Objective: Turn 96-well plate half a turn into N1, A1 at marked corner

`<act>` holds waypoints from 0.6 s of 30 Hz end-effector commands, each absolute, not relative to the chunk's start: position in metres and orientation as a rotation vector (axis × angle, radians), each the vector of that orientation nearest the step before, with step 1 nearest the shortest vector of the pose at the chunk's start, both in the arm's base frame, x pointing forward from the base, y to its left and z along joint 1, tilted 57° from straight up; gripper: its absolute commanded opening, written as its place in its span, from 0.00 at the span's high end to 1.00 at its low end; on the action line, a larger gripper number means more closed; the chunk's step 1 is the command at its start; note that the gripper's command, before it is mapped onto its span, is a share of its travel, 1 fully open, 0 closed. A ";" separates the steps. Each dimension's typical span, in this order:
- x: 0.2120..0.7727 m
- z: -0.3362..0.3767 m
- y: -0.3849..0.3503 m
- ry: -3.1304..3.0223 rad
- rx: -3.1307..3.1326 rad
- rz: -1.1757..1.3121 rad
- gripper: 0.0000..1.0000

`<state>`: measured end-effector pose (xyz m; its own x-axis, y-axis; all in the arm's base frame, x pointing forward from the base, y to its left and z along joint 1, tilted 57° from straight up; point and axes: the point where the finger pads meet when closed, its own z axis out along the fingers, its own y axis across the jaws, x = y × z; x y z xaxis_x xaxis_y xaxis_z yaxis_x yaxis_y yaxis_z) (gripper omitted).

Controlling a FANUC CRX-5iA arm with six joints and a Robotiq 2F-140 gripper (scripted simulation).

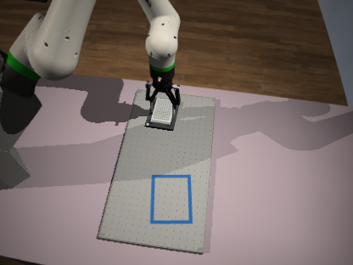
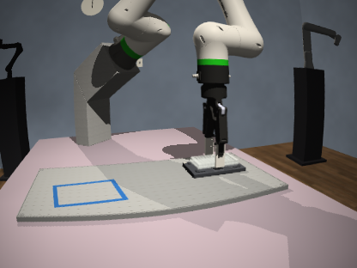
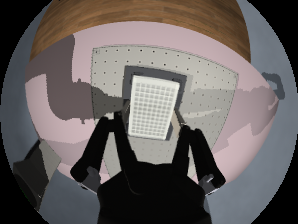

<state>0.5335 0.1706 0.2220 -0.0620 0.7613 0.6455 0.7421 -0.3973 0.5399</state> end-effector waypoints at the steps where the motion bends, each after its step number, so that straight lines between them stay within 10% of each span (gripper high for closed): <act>1: 0.534 0.222 0.171 1.713 2.138 1.496 1.00; 18: 0.536 0.220 0.172 1.713 2.138 1.496 1.00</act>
